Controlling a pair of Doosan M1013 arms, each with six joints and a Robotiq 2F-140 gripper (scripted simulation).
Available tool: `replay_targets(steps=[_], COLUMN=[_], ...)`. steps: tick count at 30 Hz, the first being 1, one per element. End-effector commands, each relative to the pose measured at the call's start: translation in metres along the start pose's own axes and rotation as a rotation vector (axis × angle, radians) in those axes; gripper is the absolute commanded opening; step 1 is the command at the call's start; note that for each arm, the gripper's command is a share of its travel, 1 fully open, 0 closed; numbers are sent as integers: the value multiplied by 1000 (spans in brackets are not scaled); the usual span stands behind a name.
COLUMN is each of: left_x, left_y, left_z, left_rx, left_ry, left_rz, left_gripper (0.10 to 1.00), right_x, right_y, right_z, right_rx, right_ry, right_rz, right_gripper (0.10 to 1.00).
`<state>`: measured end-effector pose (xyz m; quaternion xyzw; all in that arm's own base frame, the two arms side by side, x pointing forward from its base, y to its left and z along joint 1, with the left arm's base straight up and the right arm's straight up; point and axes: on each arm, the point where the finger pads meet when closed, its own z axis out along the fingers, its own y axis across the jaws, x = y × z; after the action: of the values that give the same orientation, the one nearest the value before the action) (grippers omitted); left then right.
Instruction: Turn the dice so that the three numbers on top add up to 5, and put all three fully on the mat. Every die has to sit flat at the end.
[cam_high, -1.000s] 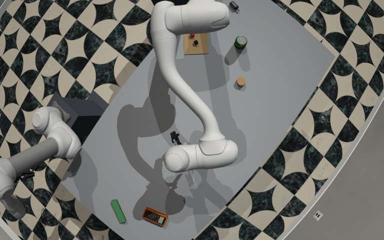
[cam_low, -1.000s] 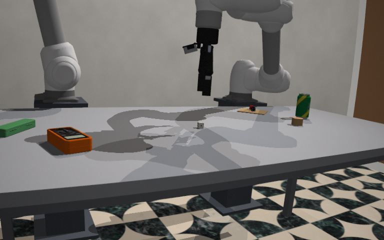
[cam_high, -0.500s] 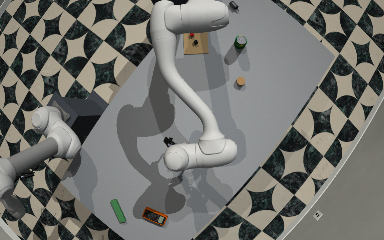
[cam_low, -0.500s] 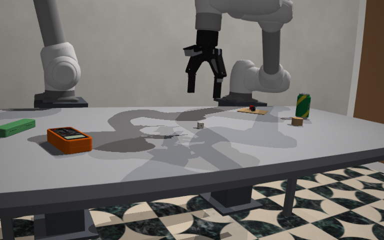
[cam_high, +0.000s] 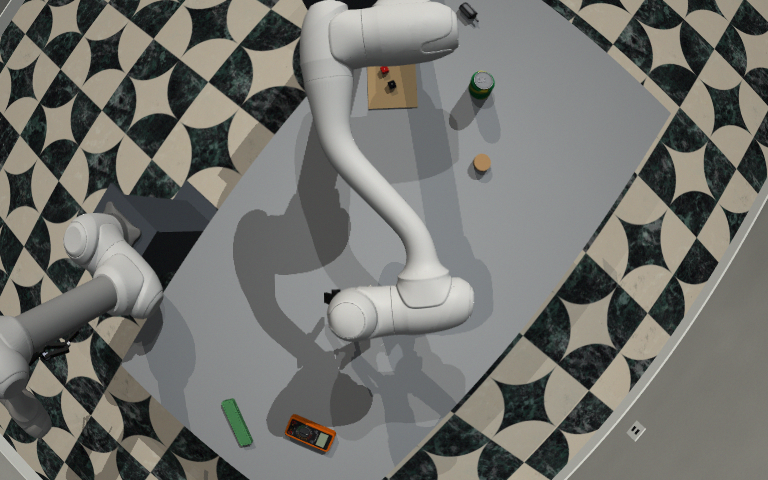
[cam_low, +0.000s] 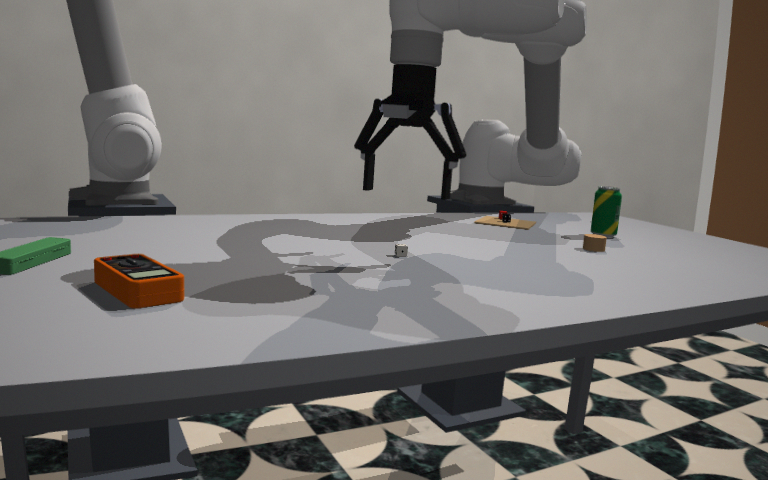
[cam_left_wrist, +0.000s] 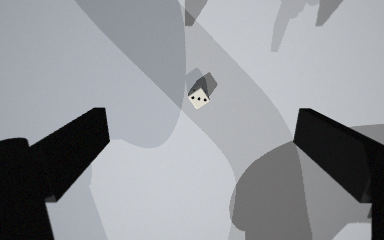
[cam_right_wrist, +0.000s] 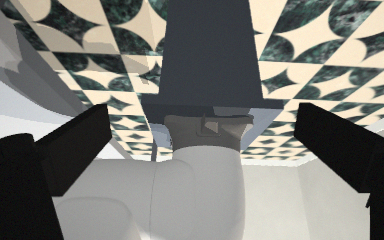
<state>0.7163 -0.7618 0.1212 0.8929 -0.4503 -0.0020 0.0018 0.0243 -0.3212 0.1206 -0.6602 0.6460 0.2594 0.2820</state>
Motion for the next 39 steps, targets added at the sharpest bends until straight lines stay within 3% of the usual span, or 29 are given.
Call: replay_targets(steps=[1, 19, 29, 30, 39], left_x=[0, -3, -4, -4, -4], left_y=[0, 2, 2, 2, 2], left_z=[0, 8, 9, 9, 9], left_rx=[5, 4, 4, 4, 4], left_ry=[3, 4, 4, 4, 4], left_rz=[-173, -748, -814, -814, -814], left_gripper=[1000, 1000, 1000, 291, 291], right_x=[0, 0, 0, 0, 0], right_y=[0, 0, 0, 0, 0], right_z=[0, 0, 0, 0, 0], right_rx=[0, 0, 0, 0, 0], right_ry=[1, 1, 1, 1, 1], right_rz=[0, 0, 0, 0, 0], right_gripper=[1000, 1000, 1000, 1000, 1000])
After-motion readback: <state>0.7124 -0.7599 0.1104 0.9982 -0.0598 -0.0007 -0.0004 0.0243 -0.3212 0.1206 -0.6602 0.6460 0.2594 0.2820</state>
